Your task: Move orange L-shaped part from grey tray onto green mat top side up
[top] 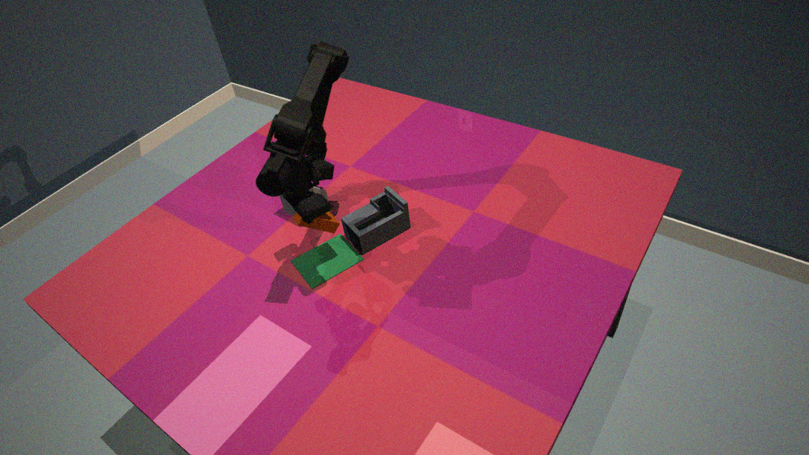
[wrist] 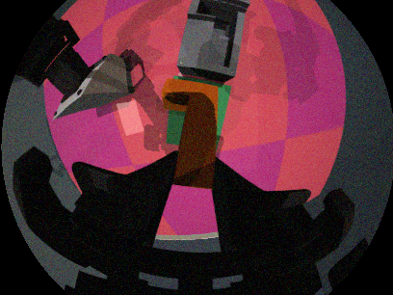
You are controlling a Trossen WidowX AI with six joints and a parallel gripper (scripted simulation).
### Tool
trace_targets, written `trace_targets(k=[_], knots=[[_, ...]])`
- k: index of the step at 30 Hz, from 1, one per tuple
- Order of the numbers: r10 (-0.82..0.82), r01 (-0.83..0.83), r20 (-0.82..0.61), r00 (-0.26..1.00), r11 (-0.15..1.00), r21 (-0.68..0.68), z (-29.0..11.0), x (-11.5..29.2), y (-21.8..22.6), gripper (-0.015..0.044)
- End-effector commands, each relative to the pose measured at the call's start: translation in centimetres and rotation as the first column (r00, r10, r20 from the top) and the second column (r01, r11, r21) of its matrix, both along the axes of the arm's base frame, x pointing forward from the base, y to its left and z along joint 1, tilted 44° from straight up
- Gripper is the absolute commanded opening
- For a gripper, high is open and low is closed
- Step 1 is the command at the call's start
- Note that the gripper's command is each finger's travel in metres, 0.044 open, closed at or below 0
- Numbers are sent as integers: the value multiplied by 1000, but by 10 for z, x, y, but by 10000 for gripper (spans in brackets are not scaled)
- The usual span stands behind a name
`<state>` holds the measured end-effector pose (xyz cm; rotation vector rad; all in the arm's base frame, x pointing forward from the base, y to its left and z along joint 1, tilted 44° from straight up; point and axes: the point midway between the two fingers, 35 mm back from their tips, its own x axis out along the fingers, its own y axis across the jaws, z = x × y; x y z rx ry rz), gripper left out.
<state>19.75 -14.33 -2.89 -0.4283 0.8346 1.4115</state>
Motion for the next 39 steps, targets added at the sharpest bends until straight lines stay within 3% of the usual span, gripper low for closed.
trace_targets(k=[1, 39], knots=[[4, -4, 4, 1000, 1000, -6, -3, -1, -3, 0], [4, -4, 5, 1000, 1000, -5, -45, -3, 37, 0]])
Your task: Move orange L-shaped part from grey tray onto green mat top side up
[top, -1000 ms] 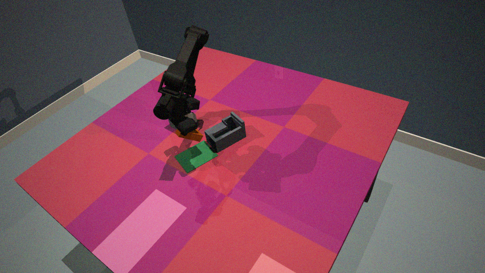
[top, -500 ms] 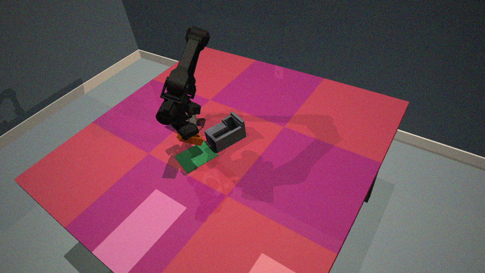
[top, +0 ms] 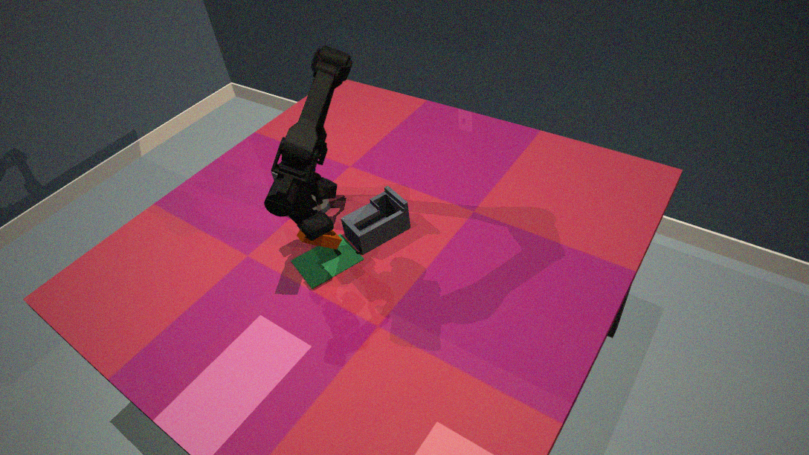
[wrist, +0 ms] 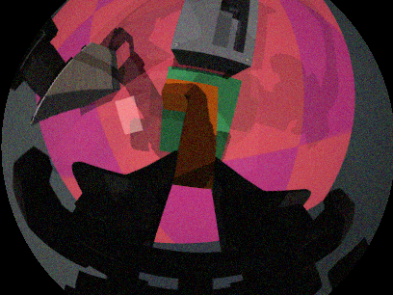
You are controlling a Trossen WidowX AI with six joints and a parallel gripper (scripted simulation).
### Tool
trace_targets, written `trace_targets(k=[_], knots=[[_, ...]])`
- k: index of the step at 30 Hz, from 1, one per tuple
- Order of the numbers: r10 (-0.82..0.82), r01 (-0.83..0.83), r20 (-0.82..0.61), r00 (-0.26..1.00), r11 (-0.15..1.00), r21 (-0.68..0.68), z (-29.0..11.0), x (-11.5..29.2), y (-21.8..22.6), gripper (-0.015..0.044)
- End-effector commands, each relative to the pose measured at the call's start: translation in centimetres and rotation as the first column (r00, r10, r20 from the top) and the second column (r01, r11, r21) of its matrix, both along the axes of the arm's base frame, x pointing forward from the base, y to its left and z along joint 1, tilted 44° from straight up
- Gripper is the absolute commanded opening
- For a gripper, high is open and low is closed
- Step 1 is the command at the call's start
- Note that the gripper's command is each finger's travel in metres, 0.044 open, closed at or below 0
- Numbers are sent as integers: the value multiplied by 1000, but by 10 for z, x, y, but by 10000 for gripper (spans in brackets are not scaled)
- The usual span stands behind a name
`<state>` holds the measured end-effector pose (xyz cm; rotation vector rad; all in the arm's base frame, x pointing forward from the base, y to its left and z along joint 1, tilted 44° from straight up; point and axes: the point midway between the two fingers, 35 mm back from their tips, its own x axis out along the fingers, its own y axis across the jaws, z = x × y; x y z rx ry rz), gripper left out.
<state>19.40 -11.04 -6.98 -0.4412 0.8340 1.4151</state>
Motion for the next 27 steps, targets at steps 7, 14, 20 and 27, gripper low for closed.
trace_targets(k=[7, 14, 20, 27], knots=[[-5, 5, 0, 1000, 1000, 2, -12, 0, 12, 0], [-5, 5, 0, 1000, 1000, 3, -20, -1, 19, 0], [-5, 5, 0, 1000, 1000, 3, -21, -1, 20, 0], [1, -1, -1, 1000, 1000, 2, -20, -2, 20, 0]])
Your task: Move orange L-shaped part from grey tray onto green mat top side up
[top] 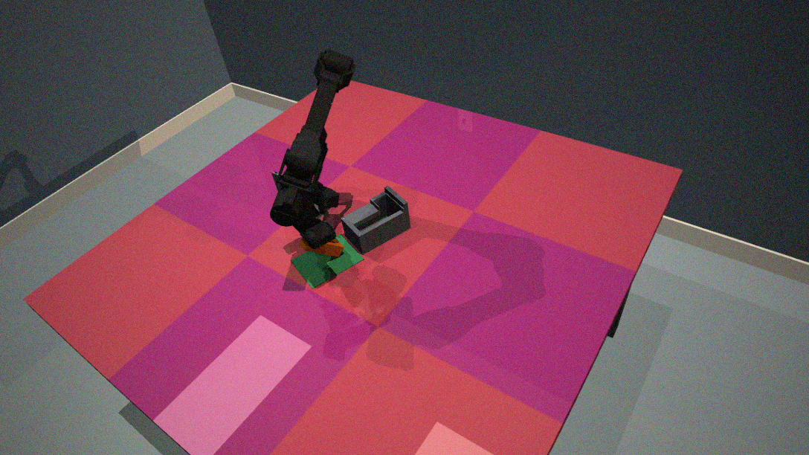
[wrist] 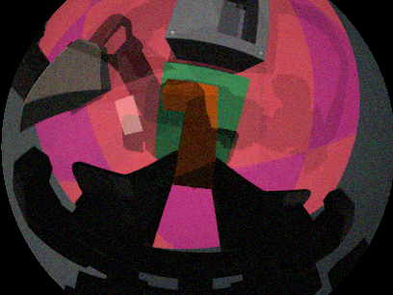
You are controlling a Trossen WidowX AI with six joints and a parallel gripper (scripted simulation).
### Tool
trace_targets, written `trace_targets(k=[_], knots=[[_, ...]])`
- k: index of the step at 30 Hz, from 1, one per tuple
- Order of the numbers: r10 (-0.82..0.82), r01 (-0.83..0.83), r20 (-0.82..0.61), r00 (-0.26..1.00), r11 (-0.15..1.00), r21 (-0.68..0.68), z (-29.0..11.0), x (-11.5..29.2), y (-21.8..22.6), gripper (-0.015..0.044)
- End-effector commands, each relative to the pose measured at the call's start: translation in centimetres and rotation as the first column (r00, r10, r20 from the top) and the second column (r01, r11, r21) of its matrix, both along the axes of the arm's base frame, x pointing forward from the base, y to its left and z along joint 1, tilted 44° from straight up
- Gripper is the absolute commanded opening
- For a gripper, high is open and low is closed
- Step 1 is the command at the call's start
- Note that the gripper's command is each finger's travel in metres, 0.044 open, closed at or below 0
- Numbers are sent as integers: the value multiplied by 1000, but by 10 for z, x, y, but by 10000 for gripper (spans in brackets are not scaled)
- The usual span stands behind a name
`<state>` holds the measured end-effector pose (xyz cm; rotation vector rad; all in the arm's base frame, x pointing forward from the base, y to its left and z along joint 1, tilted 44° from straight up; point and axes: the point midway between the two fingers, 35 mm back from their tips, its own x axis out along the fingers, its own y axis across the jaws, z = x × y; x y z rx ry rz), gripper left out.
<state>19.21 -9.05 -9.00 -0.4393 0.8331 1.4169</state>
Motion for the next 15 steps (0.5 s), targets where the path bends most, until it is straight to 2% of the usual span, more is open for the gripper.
trace_targets(k=[1, 11, 15], knots=[[0, 0, 0, 1000, 1000, 0, 0, 0, 0, 26], [0, 0, 0, 1000, 1000, 0, 1, 0, -2, 289], [-2, 2, 0, 1000, 1000, -2, 22, 5, -25, 394]])
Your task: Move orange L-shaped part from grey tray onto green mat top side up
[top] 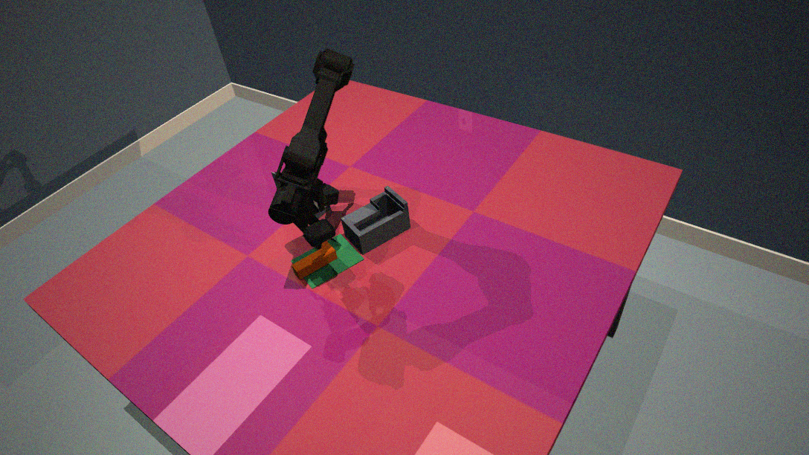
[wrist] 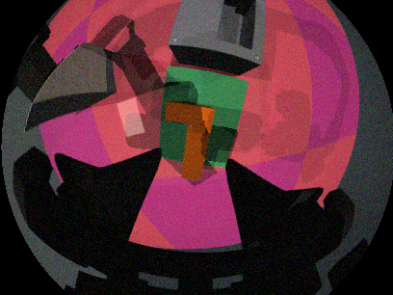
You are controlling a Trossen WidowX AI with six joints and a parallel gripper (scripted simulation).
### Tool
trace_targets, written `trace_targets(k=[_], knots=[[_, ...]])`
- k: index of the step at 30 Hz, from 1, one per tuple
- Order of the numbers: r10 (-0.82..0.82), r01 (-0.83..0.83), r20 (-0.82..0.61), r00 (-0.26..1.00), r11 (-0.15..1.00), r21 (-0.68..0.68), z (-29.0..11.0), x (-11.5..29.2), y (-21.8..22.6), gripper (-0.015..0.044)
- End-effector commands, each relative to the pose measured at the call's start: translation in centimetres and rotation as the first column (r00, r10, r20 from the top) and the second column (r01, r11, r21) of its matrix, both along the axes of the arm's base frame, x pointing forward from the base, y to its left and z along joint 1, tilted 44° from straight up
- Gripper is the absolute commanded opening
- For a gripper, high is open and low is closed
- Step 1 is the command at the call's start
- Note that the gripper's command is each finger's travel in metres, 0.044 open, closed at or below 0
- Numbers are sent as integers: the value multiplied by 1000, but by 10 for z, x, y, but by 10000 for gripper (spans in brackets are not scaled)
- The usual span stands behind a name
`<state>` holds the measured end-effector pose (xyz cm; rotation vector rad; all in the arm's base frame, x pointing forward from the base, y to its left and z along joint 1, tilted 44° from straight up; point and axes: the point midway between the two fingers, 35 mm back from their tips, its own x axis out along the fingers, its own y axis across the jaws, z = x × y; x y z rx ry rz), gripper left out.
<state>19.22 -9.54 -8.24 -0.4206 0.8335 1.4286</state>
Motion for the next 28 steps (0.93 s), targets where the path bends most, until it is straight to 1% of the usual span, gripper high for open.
trace_targets(k=[1, 3, 5, 10, 11, 28], knots=[[-6, 6, 14, 1000, 1000, -16, 24, 6, -29, 400], [-7, 7, 13, 1000, 1000, -16, 47, 6, -48, 400], [-8, 8, 13, 1000, 1000, -15, 56, 5, -55, 400], [-8, 8, 13, 1000, 1000, -15, 56, 5, -55, 400], [-15, 16, 20, 1000, 1000, -21, 50, 7, -53, 400], [-15, 16, 20, 1000, 1000, -21, 50, 7, -53, 400]])
